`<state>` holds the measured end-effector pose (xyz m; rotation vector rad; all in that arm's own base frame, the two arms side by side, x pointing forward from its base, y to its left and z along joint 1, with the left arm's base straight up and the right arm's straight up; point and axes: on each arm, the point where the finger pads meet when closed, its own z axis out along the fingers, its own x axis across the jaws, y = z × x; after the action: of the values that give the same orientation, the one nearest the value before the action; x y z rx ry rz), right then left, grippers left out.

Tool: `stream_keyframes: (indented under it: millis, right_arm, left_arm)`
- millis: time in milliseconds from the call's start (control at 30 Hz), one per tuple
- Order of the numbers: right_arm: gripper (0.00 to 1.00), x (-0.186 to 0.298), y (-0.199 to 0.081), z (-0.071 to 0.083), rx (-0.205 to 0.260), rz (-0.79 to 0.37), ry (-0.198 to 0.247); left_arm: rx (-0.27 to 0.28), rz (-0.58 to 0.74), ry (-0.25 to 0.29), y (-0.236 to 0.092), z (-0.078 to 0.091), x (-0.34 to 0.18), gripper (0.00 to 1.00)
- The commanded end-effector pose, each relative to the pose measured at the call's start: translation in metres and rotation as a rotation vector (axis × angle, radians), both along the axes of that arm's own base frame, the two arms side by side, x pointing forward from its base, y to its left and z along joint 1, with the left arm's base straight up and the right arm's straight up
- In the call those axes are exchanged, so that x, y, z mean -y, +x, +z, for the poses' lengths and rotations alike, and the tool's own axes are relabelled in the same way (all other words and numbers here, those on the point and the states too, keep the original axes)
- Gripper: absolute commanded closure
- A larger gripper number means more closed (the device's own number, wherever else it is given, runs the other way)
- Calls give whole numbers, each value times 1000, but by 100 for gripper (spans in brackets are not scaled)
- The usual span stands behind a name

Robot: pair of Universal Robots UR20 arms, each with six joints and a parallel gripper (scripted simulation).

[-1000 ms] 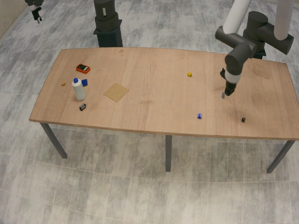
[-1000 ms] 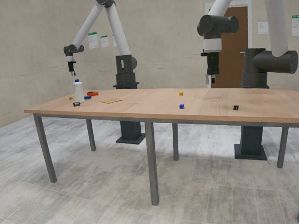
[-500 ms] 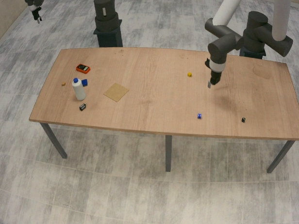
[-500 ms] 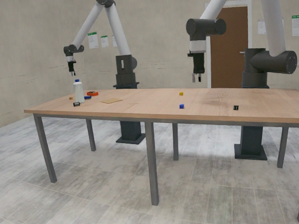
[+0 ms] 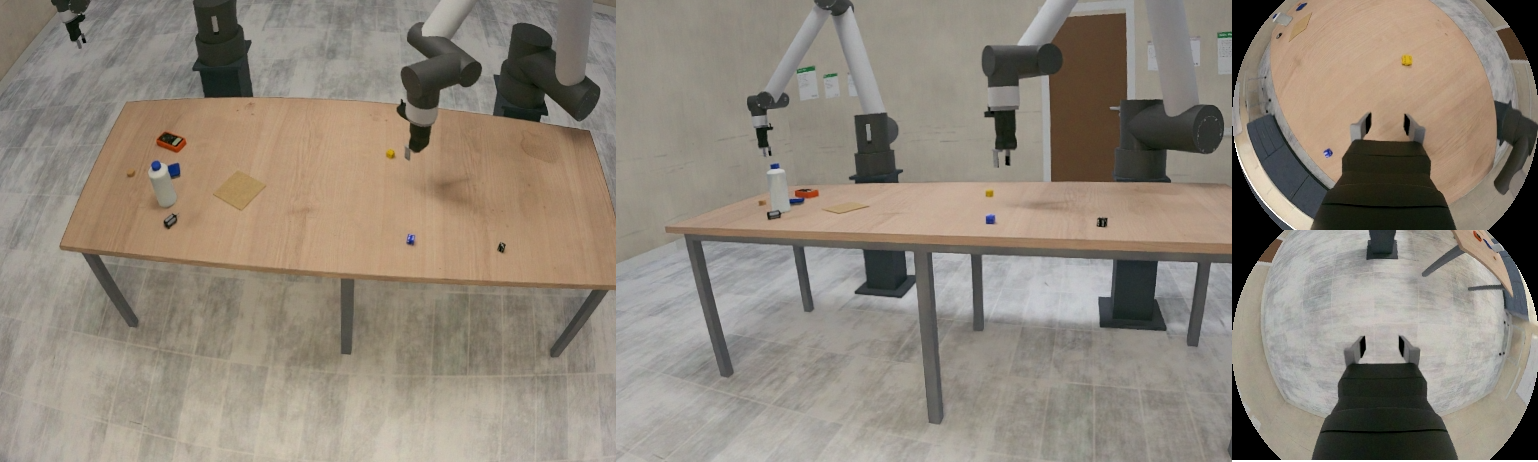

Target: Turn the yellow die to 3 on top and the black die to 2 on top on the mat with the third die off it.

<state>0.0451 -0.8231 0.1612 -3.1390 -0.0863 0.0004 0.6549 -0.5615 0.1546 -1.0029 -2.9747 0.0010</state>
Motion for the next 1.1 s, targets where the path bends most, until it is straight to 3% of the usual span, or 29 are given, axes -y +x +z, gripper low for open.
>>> stream_keyframes:
  millis: [0, 533, 1067]
  right_arm:
    - [0, 1, 0, 1, 0, 0, -1]
    - [0, 1, 0, 1, 0, 0, -1]
    - [0, 1, 0, 1, 0, 0, -1]
  left_arm:
    - [2, 16, 0, -41, 0, 32, 0]
    - [2, 37, 0, -103, -1, 69, 0]
    - [2, 41, 0, -115, -2, 75, 0]
